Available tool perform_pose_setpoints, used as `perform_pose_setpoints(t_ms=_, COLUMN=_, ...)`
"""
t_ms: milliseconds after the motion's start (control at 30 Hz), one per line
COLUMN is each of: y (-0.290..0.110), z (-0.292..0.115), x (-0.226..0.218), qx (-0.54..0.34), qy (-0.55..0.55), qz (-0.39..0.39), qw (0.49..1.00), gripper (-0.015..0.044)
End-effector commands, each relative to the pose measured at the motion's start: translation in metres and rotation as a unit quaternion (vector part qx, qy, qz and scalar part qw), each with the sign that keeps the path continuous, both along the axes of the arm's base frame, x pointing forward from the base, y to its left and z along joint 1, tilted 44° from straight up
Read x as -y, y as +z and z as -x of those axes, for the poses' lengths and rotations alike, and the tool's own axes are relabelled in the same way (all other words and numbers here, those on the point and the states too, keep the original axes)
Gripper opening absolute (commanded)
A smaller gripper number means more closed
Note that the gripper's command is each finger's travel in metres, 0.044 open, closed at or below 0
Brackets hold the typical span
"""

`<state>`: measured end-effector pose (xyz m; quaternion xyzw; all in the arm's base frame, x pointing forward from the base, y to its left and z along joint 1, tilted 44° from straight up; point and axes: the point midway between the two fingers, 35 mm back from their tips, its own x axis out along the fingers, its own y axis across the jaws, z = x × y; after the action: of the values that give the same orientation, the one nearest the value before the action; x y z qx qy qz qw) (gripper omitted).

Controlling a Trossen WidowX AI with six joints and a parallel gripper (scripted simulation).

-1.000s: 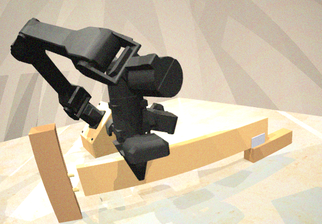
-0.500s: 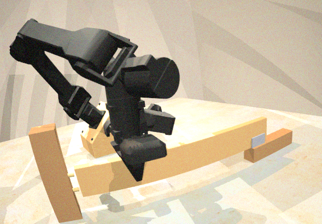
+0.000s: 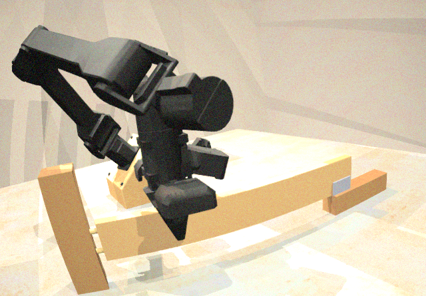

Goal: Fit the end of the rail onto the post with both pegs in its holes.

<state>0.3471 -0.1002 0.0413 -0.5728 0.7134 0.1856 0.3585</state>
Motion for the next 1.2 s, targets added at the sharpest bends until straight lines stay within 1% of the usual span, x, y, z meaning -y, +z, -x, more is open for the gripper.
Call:
perform_pose_setpoints(t_ms=0, y=0.0037, z=-0.0005, x=-0.0007, qx=0.002, qy=0.004, qz=0.000, qw=1.000, gripper=0.0000)
perform_pose_setpoints(t_ms=1100, y=0.0104, z=0.0028, x=0.0067, qx=0.002, qy=0.004, qz=0.000, qw=1.000, gripper=0.0000)
perform_pose_setpoints(t_ms=1167, y=0.0073, z=0.0034, x=0.0073, qx=0.000, qy=0.000, qz=0.000, qw=1.000, gripper=0.0053)
